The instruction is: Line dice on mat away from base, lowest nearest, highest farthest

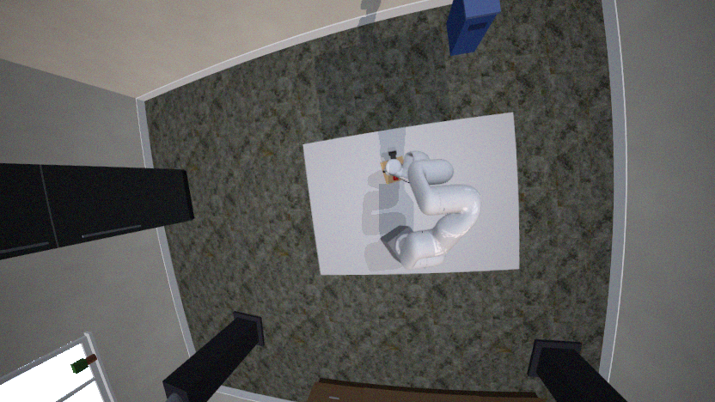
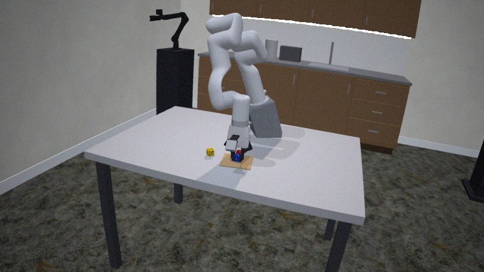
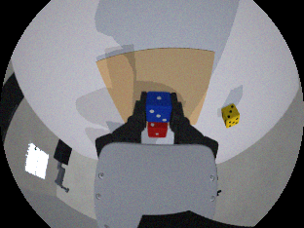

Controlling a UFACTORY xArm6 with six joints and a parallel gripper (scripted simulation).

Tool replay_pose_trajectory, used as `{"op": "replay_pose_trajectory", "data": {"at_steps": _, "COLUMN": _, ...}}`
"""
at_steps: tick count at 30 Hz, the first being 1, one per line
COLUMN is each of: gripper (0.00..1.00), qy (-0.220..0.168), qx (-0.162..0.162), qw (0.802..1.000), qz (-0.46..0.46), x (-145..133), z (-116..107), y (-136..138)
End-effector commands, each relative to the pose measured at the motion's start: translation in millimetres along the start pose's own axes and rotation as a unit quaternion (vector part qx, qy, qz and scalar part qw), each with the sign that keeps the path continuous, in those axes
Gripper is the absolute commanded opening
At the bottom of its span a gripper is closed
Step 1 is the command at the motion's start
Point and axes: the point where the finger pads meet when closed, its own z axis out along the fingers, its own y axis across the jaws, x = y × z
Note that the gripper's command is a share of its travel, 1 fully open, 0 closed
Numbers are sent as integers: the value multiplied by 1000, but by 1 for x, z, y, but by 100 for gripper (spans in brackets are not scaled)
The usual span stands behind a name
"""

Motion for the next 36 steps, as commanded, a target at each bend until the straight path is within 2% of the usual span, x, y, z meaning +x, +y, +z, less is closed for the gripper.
{"op": "replay_pose_trajectory", "data": {"at_steps": 1, "gripper": 27, "qy": 1, "qx": 0, "qw": 1000, "qz": 0, "x": 1, "z": -1, "y": 0}}
{"op": "replay_pose_trajectory", "data": {"at_steps": 23, "gripper": 27, "qy": 1, "qx": 0, "qw": 1000, "qz": 0, "x": 1, "z": -1, "y": 0}}
{"op": "replay_pose_trajectory", "data": {"at_steps": 24, "gripper": 31, "qy": 1, "qx": 0, "qw": 1000, "qz": 0, "x": 1, "z": -1, "y": 0}}
{"op": "replay_pose_trajectory", "data": {"at_steps": 26, "gripper": 31, "qy": 1, "qx": 0, "qw": 1000, "qz": 0, "x": 1, "z": -1, "y": 0}}
{"op": "replay_pose_trajectory", "data": {"at_steps": 27, "gripper": 35, "qy": 1, "qx": 0, "qw": 1000, "qz": 0, "x": 1, "z": -1, "y": 0}}
{"op": "replay_pose_trajectory", "data": {"at_steps": 29, "gripper": 35, "qy": 1, "qx": 0, "qw": 1000, "qz": 0, "x": 1, "z": -1, "y": 0}}
{"op": "replay_pose_trajectory", "data": {"at_steps": 30, "gripper": 39, "qy": 1, "qx": 0, "qw": 1000, "qz": 0, "x": 1, "z": -1, "y": 0}}
{"op": "replay_pose_trajectory", "data": {"at_steps": 32, "gripper": 39, "qy": 1, "qx": 0, "qw": 1000, "qz": 0, "x": 1, "z": -1, "y": 0}}
{"op": "replay_pose_trajectory", "data": {"at_steps": 33, "gripper": 43, "qy": 1, "qx": 0, "qw": 1000, "qz": 0, "x": 1, "z": -1, "y": 0}}
{"op": "replay_pose_trajectory", "data": {"at_steps": 35, "gripper": 43, "qy": 1, "qx": 0, "qw": 1000, "qz": 0, "x": 1, "z": -1, "y": 0}}
{"op": "replay_pose_trajectory", "data": {"at_steps": 36, "gripper": 47, "qy": 1, "qx": 0, "qw": 1000, "qz": 0, "x": 1, "z": -1, "y": 0}}
